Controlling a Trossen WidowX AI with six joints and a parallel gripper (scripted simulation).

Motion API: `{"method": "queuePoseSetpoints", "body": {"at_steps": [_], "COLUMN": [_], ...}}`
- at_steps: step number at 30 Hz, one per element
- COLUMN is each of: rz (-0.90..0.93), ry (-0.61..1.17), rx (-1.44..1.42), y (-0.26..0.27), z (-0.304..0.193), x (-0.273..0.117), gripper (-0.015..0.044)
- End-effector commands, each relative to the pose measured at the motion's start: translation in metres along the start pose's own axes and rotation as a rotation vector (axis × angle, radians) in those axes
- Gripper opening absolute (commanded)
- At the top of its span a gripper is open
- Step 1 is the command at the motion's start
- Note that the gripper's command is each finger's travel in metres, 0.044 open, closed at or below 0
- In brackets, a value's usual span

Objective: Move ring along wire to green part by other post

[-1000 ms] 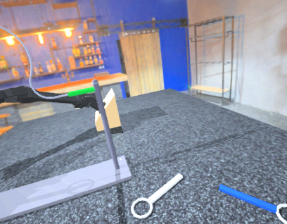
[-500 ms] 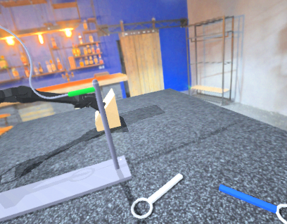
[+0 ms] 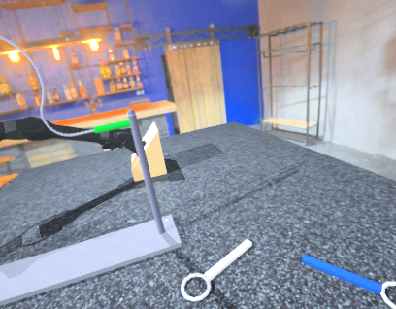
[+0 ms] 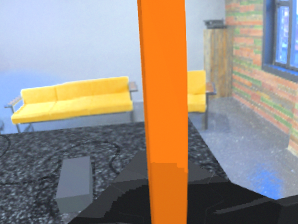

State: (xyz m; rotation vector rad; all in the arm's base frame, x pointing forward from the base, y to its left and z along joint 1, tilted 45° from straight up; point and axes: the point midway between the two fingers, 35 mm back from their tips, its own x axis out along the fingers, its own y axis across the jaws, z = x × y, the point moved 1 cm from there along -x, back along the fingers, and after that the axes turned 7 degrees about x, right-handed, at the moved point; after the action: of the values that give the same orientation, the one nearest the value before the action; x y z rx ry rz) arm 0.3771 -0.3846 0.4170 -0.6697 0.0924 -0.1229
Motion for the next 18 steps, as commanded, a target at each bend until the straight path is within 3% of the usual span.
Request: {"method": "queuePoseSetpoints", "body": {"at_steps": [1, 18], "rz": [-0.013, -0.048], "ry": [0.052, 0.346], "rx": [-0.014, -0.005], "y": [0.002, 0.021], "z": [0.007, 0.013], "x": [-0.01, -0.046], "gripper": [-0.015, -0.015]}}
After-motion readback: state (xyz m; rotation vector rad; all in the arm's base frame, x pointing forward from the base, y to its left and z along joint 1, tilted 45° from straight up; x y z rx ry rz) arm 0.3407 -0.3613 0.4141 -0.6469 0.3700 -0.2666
